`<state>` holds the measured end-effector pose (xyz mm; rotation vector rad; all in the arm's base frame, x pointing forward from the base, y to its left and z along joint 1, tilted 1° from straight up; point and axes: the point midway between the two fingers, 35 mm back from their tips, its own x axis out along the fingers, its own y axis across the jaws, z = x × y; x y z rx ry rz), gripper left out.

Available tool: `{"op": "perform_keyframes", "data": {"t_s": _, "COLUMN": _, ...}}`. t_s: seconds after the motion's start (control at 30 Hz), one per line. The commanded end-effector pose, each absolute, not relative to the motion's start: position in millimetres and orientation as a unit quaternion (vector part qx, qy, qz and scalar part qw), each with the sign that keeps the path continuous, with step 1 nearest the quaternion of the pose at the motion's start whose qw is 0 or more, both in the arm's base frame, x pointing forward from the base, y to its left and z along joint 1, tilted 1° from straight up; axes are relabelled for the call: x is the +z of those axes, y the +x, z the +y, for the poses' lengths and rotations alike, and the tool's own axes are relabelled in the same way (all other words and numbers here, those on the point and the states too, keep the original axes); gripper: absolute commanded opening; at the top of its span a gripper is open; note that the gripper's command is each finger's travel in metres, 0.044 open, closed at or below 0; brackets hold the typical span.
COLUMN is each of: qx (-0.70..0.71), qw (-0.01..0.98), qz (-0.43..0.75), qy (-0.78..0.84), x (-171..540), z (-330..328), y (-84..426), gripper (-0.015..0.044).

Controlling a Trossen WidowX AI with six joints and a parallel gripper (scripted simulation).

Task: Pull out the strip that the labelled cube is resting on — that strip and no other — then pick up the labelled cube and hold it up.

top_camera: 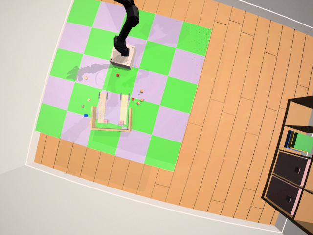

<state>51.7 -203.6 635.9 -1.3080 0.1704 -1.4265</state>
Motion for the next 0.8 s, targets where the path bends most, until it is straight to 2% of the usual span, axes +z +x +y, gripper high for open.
{"op": "perform_keyframes", "data": {"t_s": 0.0, "qx": -0.566, "qw": 0.651, "qz": 0.055, "qy": -0.503, "x": 600.4, "z": -226.5, "y": 83.1, "gripper": 0.0400}}
{"op": "perform_keyframes", "data": {"t_s": 0.37, "qx": -0.406, "qw": 0.859, "qz": 0.055, "qy": -0.306, "x": 465.0, "z": -242.8, "y": 201.4, "gripper": 0.0400}}
{"op": "perform_keyframes", "data": {"t_s": 0.77, "qx": -0.211, "qw": 0.960, "qz": 0.158, "qy": -0.093, "x": 293.0, "z": -158.9, "y": 300.0, "gripper": 0.0400}}
